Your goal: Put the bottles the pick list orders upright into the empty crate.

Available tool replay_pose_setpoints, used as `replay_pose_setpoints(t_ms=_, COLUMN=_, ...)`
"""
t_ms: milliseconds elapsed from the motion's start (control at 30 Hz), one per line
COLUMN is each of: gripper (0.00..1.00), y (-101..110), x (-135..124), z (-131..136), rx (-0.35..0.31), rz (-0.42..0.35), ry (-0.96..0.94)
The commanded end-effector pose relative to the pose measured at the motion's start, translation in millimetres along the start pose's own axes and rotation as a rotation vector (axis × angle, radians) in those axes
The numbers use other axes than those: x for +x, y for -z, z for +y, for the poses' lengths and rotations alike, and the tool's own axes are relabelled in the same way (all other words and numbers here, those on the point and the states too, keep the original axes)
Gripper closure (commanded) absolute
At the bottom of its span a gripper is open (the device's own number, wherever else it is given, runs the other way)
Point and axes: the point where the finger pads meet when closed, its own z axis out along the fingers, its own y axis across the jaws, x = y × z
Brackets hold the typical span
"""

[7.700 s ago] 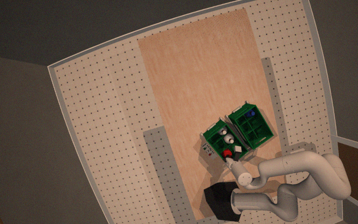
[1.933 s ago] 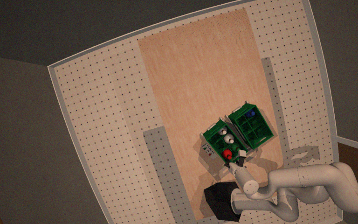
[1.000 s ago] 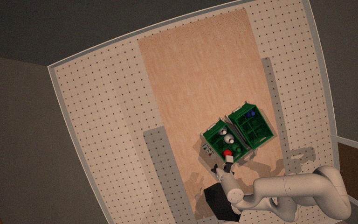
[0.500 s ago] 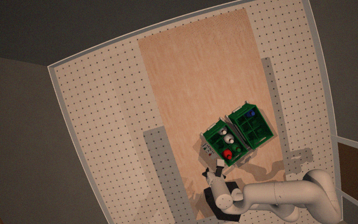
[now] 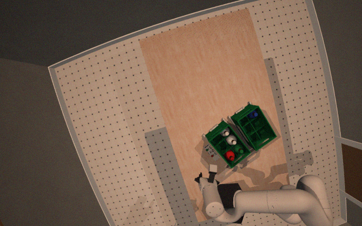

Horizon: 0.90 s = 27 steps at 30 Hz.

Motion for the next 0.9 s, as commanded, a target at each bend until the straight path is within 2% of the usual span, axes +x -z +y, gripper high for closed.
replay_pose_setpoints(t_ms=0, gripper=0.35, y=10, x=-8, z=-23, rx=-0.001, rz=0.000, ry=0.000)
replay_pose_setpoints(t_ms=867, gripper=0.35, y=52, x=-51, z=-127, rx=-0.001, rz=0.000, ry=0.000)
